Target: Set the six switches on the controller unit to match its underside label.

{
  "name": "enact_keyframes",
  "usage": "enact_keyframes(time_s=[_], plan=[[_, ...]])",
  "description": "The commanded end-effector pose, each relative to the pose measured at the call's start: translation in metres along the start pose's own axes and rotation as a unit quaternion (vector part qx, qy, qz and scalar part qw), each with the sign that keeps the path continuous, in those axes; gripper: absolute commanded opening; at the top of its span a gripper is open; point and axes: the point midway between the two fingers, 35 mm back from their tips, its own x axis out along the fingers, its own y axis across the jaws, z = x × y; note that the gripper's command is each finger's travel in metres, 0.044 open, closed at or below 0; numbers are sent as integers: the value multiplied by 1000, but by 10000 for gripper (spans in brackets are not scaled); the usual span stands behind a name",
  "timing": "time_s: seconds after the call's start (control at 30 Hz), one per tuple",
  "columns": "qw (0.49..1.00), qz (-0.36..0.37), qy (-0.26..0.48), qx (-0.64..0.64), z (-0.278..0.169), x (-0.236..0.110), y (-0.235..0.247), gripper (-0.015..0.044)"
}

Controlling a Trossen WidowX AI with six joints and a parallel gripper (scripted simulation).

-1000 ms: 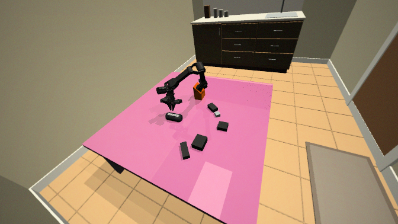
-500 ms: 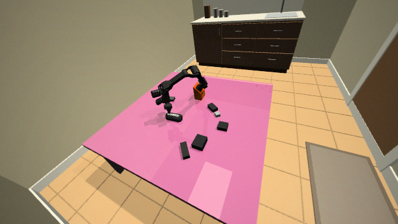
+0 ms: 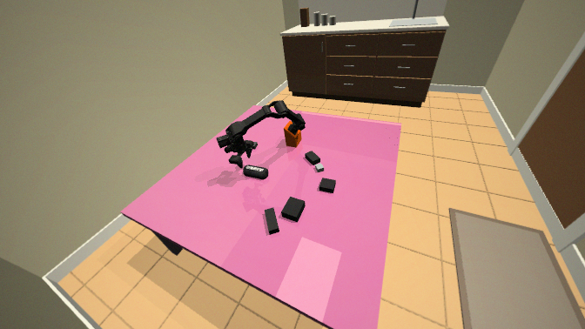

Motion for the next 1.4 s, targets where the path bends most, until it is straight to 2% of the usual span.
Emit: enact_keyframes(time_s=[0.0, 1.37], plan=[[1000, -7, -1, 23, 1, 0, 0, 440], [1000, -6, 0, 22, 1, 60, 0, 440]])
